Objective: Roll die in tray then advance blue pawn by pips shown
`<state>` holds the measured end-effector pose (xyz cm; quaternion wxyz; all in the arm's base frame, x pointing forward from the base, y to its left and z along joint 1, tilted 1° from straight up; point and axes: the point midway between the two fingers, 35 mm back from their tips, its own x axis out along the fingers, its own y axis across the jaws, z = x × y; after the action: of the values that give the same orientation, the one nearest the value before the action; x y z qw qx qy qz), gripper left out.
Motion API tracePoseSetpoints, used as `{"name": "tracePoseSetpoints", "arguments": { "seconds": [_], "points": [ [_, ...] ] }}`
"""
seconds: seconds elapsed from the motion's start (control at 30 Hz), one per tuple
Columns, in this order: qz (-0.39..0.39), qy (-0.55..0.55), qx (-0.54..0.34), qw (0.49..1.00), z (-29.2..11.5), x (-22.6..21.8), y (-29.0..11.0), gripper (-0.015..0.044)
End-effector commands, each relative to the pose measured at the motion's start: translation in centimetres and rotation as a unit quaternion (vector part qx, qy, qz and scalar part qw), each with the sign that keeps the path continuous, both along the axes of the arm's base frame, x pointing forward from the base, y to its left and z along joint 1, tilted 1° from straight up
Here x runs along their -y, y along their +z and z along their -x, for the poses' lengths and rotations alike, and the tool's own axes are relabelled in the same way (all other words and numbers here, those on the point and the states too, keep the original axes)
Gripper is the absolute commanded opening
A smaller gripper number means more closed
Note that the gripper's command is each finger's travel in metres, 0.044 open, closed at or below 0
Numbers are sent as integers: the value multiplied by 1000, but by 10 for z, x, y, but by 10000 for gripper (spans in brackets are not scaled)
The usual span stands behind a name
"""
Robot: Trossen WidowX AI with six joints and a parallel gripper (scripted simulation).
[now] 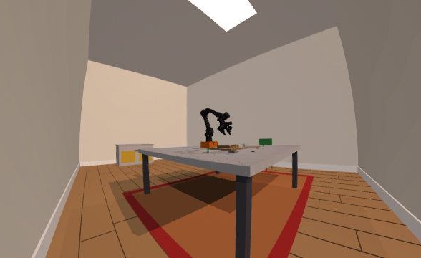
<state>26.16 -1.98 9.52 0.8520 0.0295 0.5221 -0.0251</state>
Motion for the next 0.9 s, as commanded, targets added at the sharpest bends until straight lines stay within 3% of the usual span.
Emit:
{"name": "tracePoseSetpoints", "arguments": {
  "seconds": [0.0,0.2,0.33,0.43,0.63,0.87],
  "points": [
    [-4,3,-92,996,-4,1,-11,440],
    [-12,6,-209,978,-10,1,-23,440],
    [-13,3,-181,983,-10,0,-19,440],
    [-8,31,-189,982,-19,-16,-24,361],
    [16,147,-218,965,-42,-97,-47,204],
    [19,160,-221,962,-45,-108,-50,200]
  ]
}}
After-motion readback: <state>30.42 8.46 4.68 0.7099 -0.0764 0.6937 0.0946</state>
